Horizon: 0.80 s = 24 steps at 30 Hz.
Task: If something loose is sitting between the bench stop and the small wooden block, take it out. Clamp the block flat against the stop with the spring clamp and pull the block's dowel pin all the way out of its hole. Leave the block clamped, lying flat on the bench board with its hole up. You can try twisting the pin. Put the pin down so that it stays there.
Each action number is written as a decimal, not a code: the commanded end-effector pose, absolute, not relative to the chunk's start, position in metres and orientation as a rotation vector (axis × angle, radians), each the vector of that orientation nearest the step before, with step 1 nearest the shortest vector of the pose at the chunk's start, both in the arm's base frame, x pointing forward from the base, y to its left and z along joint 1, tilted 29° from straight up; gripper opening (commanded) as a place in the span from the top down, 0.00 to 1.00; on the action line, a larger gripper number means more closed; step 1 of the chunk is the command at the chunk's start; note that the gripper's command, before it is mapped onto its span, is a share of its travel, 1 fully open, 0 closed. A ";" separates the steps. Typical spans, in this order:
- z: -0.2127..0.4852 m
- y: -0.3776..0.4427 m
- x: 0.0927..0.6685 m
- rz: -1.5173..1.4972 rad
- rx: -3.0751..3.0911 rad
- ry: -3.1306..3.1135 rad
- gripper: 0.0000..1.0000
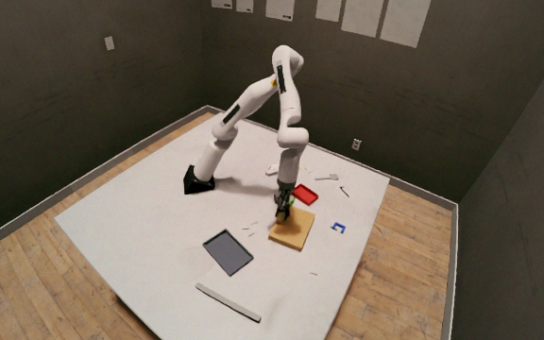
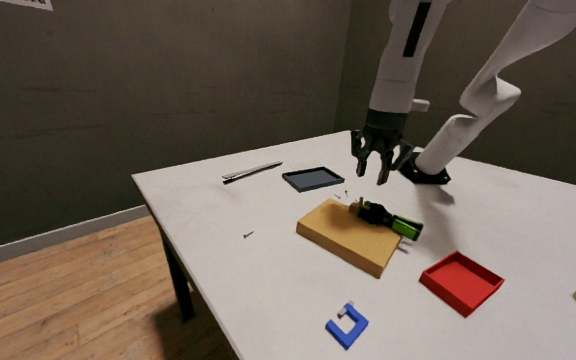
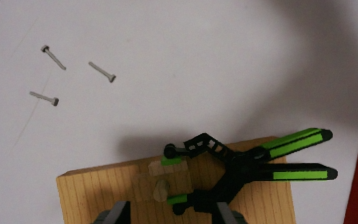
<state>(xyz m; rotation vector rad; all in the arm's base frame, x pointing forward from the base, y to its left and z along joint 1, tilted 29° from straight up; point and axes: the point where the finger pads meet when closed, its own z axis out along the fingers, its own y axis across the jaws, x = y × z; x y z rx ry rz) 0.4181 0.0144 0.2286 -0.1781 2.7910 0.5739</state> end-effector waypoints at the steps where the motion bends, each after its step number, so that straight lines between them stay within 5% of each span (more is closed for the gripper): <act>1: 0.229 0.013 0.420 0.577 -0.217 2.780 0.46; 24: 0.228 0.005 0.422 0.548 -0.384 2.741 0.46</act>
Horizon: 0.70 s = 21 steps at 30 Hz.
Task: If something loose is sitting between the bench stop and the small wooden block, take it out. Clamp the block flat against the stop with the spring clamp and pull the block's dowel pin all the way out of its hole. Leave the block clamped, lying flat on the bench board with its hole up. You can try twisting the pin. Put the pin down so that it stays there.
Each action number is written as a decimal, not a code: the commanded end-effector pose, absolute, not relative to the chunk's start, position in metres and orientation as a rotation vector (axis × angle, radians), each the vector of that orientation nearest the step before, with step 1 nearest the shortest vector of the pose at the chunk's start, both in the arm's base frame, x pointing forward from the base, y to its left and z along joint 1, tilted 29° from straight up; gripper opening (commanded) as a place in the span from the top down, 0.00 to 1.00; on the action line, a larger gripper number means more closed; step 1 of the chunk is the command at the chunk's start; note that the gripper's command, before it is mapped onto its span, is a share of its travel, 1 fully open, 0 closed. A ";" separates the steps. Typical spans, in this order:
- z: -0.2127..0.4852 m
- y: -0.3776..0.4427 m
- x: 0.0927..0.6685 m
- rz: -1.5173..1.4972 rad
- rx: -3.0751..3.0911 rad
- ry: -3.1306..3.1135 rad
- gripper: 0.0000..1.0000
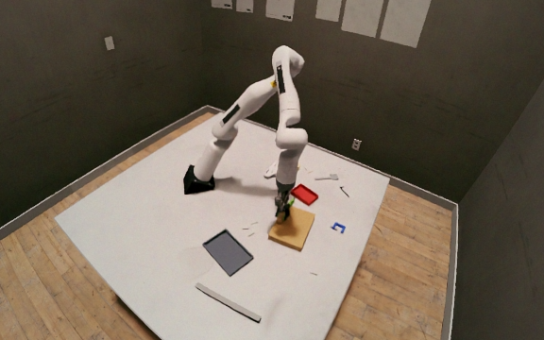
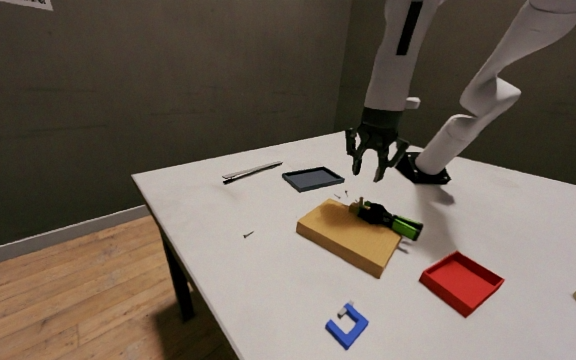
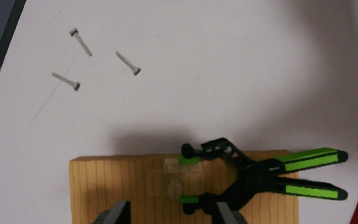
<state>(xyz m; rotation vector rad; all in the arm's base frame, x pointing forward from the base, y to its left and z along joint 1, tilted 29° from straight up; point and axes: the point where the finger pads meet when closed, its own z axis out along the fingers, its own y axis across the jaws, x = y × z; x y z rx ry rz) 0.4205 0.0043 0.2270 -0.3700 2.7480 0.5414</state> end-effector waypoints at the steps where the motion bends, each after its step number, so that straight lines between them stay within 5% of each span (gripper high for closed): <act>1: 0.228 0.005 0.422 0.548 -0.384 2.741 0.46; 21: 0.228 0.003 0.423 0.541 -0.423 2.730 0.46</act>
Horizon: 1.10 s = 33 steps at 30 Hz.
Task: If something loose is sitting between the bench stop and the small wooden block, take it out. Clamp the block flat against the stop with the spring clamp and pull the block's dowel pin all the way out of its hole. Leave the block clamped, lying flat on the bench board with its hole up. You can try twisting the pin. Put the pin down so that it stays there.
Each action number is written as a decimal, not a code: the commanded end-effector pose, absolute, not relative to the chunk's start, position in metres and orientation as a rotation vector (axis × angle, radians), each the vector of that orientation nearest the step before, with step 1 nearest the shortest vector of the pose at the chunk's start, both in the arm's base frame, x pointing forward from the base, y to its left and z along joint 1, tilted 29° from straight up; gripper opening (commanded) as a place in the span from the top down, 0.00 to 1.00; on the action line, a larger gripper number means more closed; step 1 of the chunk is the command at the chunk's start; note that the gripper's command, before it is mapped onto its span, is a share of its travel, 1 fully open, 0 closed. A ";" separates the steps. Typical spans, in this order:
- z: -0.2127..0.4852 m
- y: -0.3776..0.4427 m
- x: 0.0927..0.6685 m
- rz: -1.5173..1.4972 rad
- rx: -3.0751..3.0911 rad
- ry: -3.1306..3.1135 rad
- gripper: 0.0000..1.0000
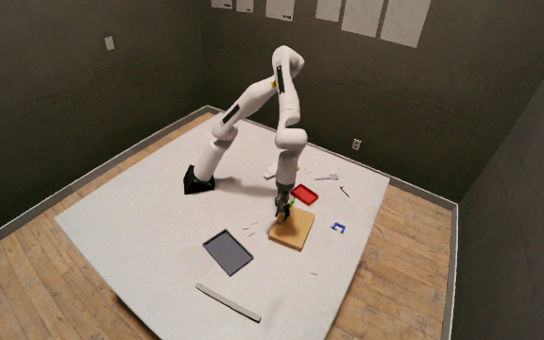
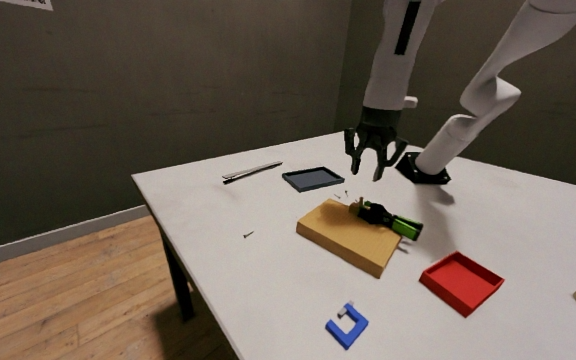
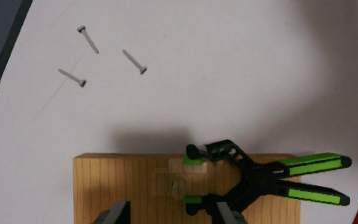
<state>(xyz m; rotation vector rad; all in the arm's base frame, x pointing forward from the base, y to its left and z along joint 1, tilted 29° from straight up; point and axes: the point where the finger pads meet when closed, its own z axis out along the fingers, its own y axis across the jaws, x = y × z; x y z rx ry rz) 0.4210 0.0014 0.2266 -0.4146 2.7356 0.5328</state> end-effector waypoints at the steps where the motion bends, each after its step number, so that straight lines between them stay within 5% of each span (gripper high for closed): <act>1: 0.228 0.003 0.423 0.541 -0.423 2.730 0.46; 8: 0.228 0.003 0.423 0.541 -0.424 2.730 0.46; 9: 0.228 0.003 0.423 0.541 -0.424 2.730 0.66; 33: 0.228 0.003 0.423 0.541 -0.424 2.730 0.66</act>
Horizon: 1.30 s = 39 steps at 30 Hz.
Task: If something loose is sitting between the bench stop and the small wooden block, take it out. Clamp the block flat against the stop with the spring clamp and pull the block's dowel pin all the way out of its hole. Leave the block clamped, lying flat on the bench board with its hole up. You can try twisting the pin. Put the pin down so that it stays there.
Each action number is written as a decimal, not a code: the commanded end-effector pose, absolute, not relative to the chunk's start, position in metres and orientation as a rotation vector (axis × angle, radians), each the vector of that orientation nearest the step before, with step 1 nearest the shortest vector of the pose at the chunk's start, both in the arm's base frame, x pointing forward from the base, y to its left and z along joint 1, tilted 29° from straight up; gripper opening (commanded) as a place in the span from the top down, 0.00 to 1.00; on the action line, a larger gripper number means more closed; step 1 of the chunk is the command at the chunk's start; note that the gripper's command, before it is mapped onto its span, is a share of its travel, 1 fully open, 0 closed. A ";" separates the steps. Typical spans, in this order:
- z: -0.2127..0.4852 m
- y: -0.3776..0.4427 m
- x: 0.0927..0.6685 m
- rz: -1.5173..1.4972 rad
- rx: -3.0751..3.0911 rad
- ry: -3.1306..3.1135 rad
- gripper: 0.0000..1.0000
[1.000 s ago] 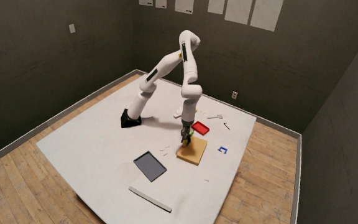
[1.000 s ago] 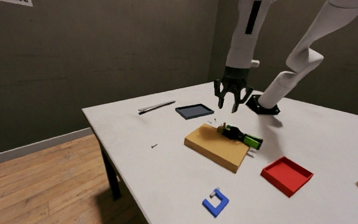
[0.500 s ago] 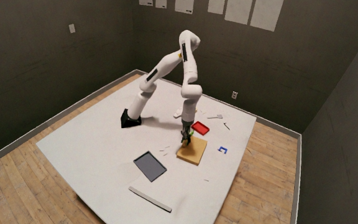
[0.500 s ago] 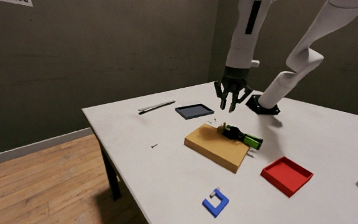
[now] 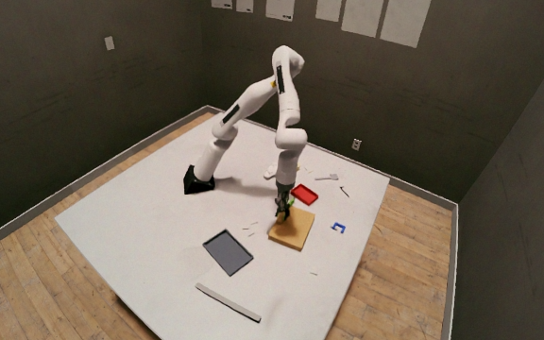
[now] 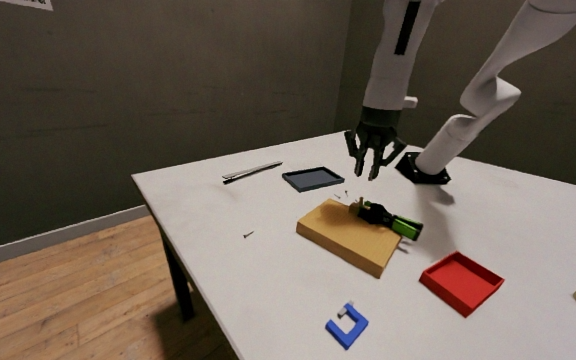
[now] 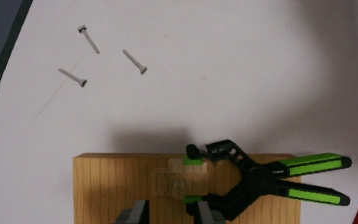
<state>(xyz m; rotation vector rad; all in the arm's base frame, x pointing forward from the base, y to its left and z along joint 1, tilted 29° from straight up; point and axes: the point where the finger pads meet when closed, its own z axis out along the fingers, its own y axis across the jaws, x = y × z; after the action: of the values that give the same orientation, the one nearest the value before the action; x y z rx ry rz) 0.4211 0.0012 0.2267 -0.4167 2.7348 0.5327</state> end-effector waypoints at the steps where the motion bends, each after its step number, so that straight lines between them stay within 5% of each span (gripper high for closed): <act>1: 0.228 0.003 0.423 0.541 -0.424 2.730 0.66; 39: 0.212 0.009 0.423 0.548 -0.422 2.737 0.66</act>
<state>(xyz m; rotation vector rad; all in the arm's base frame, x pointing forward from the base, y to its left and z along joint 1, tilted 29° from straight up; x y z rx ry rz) 0.4234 0.0069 0.2179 -0.4193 2.7352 0.5460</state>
